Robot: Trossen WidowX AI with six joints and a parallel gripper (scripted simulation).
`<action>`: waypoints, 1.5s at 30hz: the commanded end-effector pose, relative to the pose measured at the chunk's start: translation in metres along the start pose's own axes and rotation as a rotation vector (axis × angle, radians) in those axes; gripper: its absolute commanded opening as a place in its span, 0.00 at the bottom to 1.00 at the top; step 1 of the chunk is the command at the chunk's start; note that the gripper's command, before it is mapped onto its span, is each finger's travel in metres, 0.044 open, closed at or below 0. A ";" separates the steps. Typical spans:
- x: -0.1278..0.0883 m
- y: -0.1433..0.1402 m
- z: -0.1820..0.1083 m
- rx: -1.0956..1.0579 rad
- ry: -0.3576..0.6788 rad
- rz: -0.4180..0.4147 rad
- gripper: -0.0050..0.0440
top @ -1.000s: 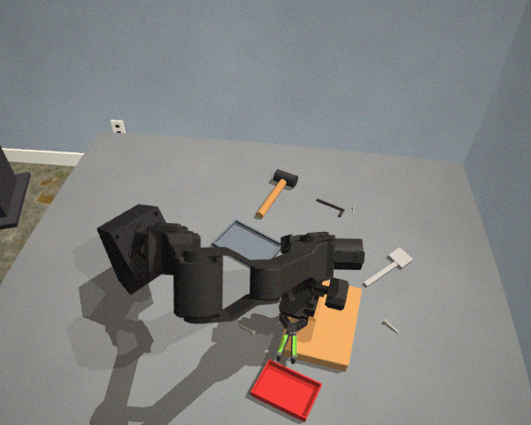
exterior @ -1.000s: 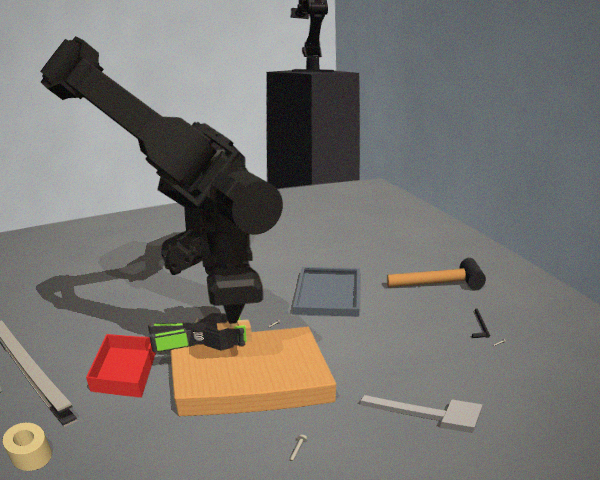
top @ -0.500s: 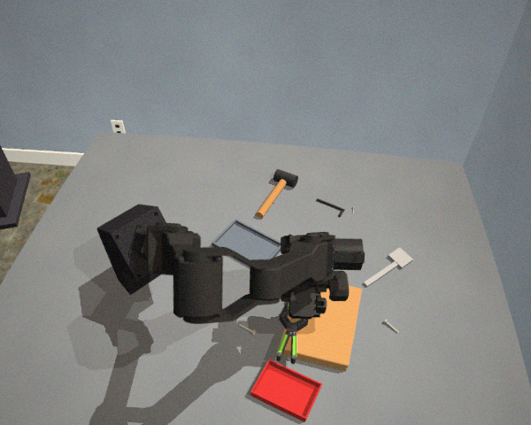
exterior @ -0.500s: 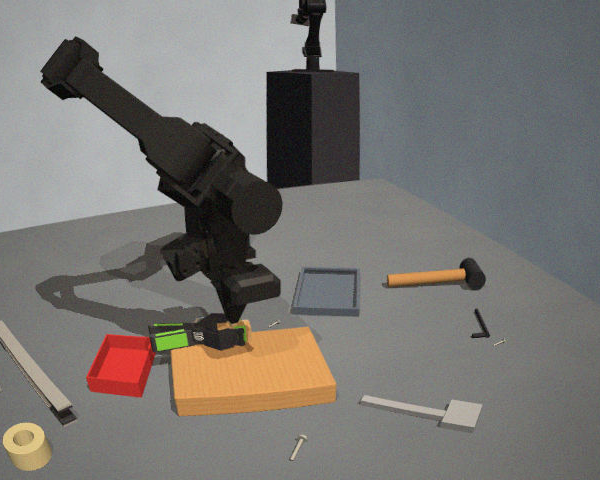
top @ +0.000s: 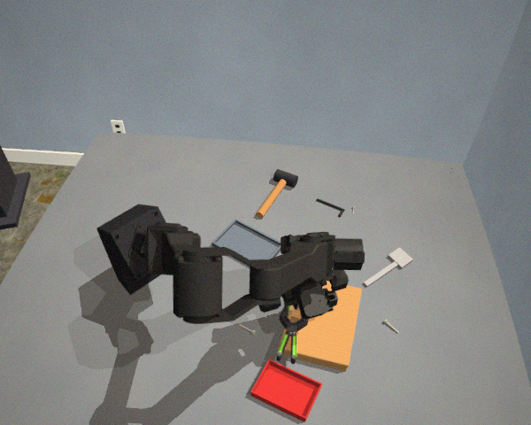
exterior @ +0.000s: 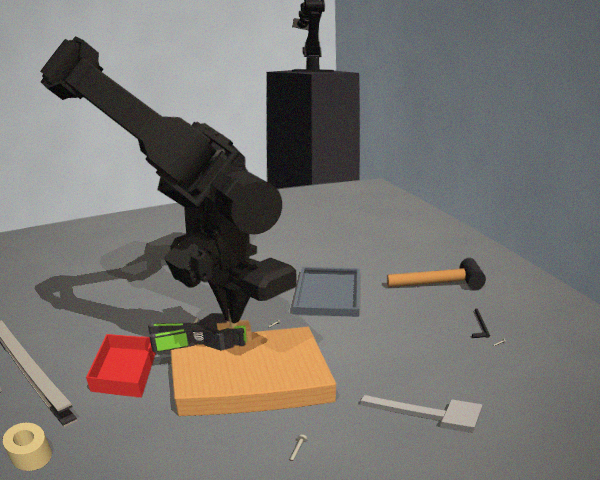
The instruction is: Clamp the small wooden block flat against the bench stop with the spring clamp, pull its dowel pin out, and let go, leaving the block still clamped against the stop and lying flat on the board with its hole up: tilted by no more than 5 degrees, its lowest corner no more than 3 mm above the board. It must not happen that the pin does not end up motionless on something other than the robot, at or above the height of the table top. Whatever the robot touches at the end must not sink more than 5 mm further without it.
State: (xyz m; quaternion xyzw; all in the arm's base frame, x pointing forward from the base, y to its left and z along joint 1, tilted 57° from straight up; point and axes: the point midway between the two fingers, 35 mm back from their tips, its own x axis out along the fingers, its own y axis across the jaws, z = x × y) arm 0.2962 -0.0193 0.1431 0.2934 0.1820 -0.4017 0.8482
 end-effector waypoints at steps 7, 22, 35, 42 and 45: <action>-0.001 0.000 0.000 -0.083 0.002 0.001 0.10; -0.001 0.000 0.000 0.072 0.002 0.001 0.10; -0.002 0.000 0.000 0.350 0.002 0.001 0.10; -0.002 0.000 0.000 0.568 0.002 0.000 0.10; -0.002 0.000 0.000 0.668 0.003 0.000 0.10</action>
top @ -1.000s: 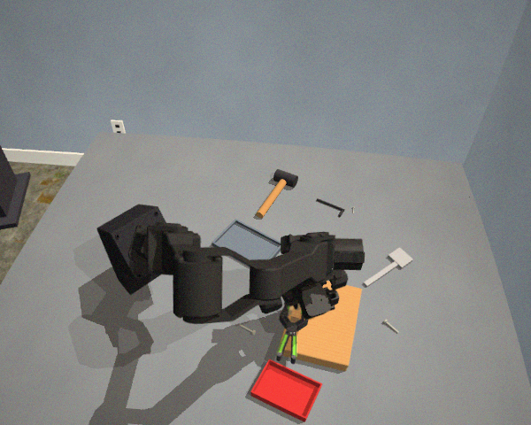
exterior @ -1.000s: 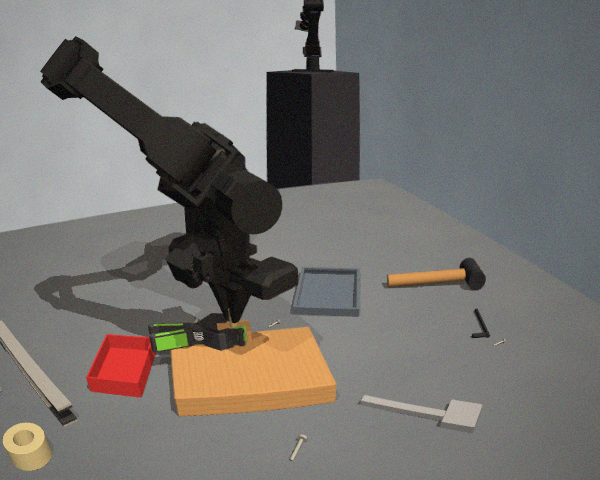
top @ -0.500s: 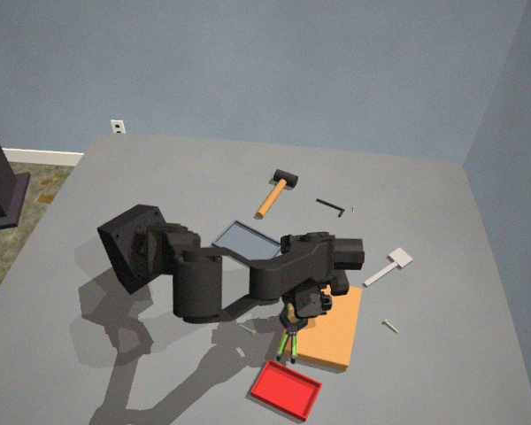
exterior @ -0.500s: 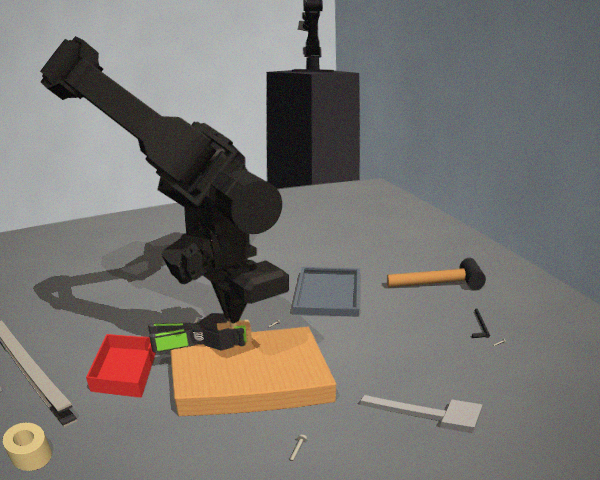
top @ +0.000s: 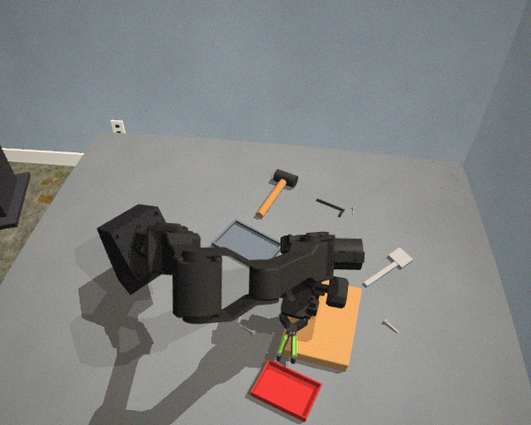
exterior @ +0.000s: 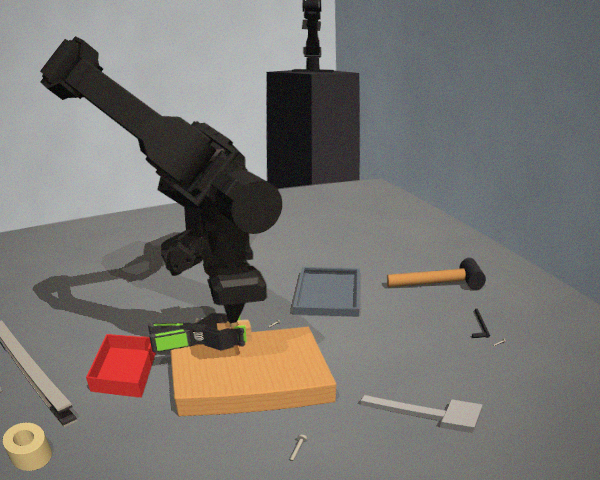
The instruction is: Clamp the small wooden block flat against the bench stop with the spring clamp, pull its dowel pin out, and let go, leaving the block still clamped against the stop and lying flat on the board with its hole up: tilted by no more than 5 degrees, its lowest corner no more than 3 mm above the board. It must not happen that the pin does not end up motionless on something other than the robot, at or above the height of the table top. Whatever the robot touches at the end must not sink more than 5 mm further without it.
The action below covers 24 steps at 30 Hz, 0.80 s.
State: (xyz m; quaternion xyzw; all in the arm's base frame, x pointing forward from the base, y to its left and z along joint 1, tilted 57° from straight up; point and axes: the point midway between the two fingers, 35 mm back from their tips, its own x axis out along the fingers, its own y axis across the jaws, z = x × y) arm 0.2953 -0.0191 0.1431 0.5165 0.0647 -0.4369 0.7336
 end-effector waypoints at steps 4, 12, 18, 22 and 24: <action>-0.001 0.000 0.000 0.240 0.002 0.001 0.10; -0.001 0.000 0.000 0.430 0.002 0.001 0.10; -0.002 0.000 0.000 0.620 0.002 0.001 0.10; -0.002 0.000 0.000 0.680 0.002 0.001 0.10; -0.002 0.000 0.000 0.680 0.002 0.001 0.10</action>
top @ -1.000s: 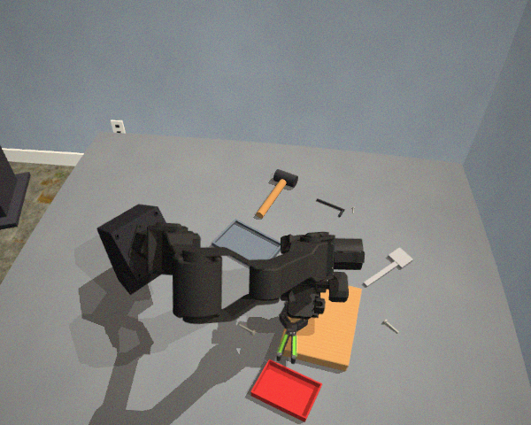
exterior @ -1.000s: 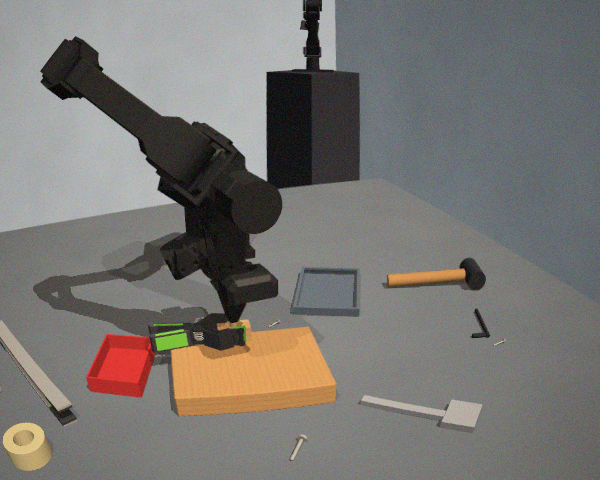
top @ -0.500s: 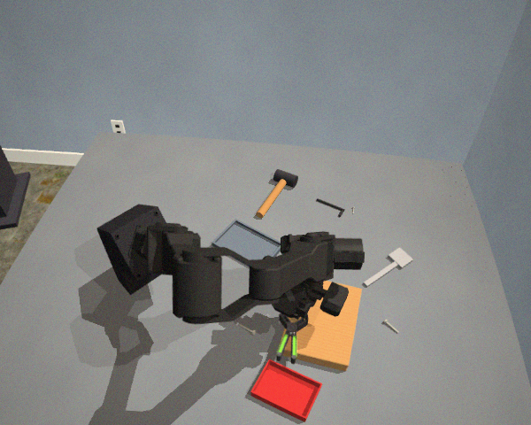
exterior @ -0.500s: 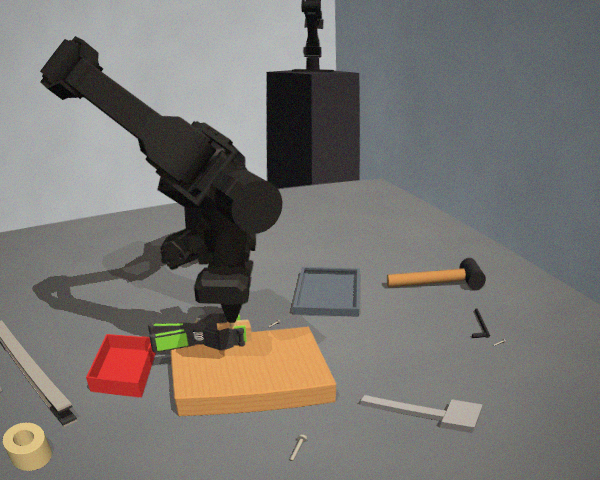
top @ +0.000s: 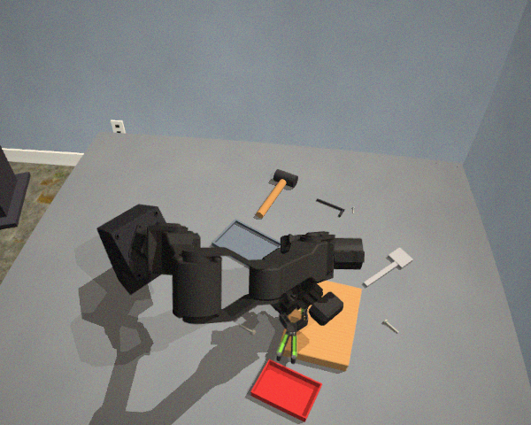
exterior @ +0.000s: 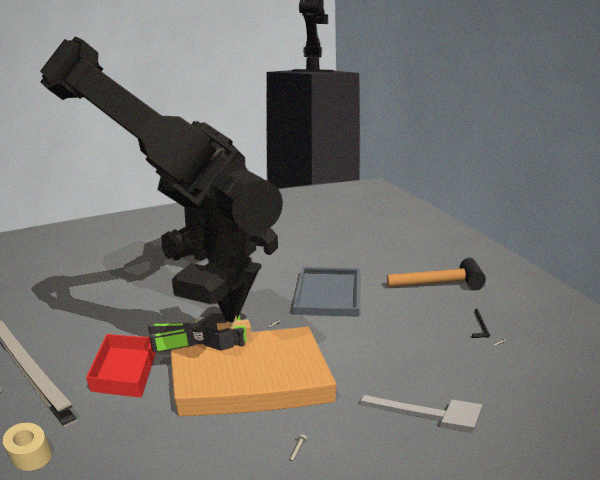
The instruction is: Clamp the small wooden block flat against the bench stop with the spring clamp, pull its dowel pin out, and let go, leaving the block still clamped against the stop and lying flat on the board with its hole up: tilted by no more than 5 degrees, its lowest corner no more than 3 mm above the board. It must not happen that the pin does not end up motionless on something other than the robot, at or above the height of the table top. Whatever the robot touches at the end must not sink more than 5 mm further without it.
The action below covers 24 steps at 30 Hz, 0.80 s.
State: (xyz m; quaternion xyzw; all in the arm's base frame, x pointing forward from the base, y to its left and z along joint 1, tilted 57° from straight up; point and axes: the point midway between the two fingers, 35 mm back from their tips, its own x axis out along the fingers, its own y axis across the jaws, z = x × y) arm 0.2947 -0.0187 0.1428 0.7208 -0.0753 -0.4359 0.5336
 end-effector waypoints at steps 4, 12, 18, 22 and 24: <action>-0.001 0.001 0.000 0.092 0.003 0.002 0.10; -0.002 0.001 -0.001 0.106 0.003 0.002 0.10; -0.002 0.001 -0.001 0.073 0.003 0.002 0.10; -0.002 0.001 -0.001 0.019 0.003 0.002 0.10; -0.002 0.001 -0.001 -0.025 0.003 0.002 0.10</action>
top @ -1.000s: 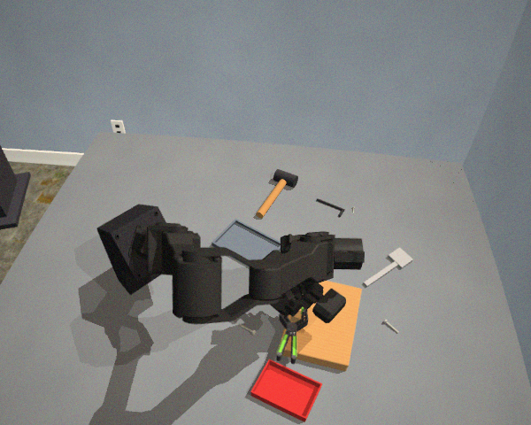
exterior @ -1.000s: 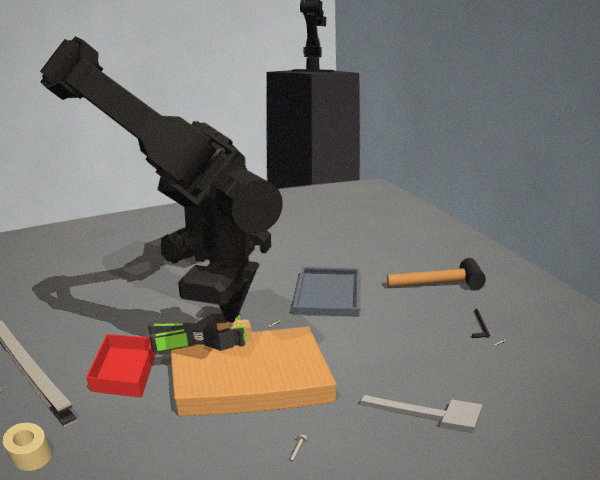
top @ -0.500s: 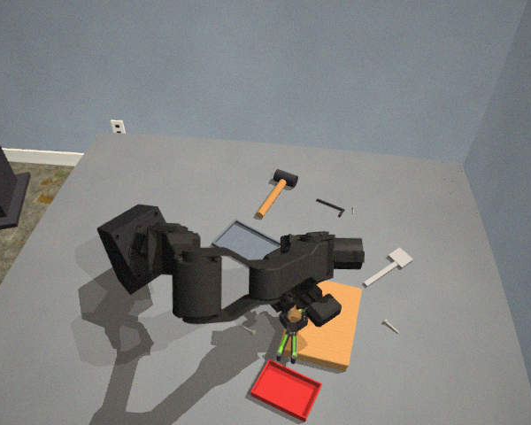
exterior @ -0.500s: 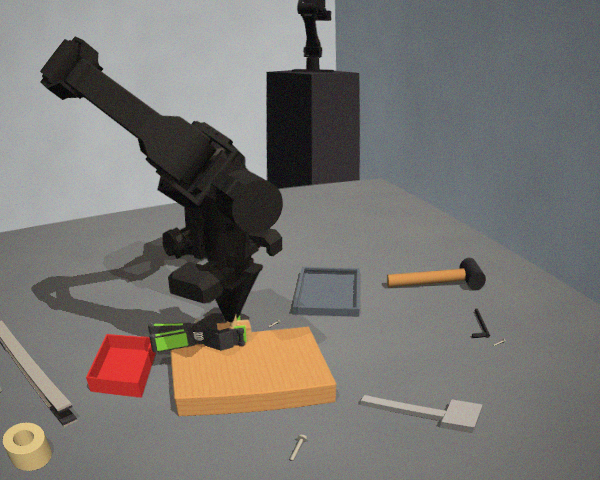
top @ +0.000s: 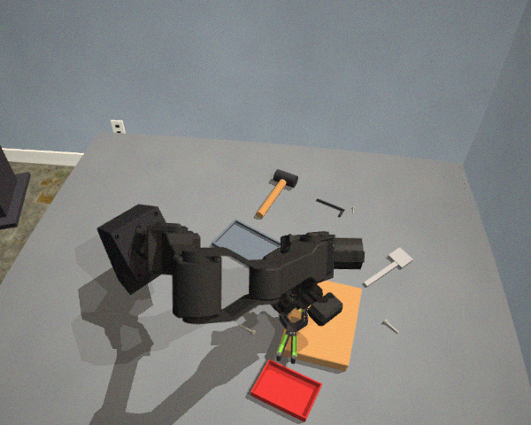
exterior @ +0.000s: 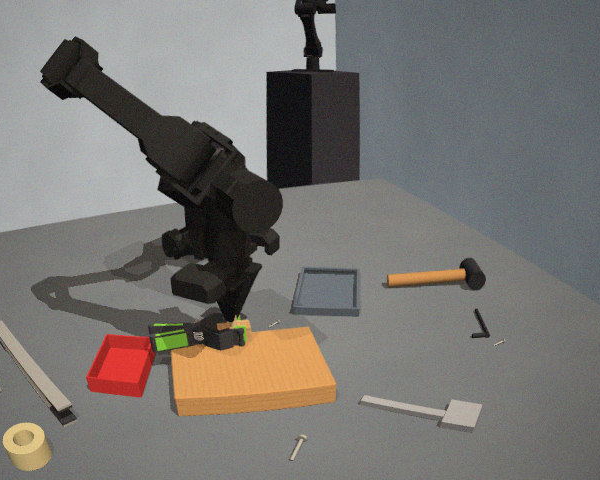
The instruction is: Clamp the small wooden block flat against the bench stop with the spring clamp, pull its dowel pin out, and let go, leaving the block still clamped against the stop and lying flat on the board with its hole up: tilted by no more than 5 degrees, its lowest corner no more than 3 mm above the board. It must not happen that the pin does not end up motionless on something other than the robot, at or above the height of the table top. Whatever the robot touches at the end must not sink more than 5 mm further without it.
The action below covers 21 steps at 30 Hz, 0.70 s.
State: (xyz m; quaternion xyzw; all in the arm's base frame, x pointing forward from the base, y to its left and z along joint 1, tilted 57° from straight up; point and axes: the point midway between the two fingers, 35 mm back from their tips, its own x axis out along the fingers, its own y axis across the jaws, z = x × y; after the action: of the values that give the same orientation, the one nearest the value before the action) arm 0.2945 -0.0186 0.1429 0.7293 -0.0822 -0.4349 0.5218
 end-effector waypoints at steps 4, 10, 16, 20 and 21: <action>-0.002 0.001 -0.001 -0.090 0.003 0.003 0.10; -0.002 0.001 -0.001 -0.197 0.003 0.003 0.10; -0.002 0.001 -0.001 -0.400 0.003 0.004 0.10; -0.002 0.001 -0.001 -0.535 0.002 0.004 0.10; -0.002 0.001 -0.001 -0.569 0.002 0.004 0.10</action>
State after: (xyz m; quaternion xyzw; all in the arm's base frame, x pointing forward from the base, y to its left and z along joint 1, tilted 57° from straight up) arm 0.2944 -0.0184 0.1437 0.5933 0.0173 -0.4421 0.6725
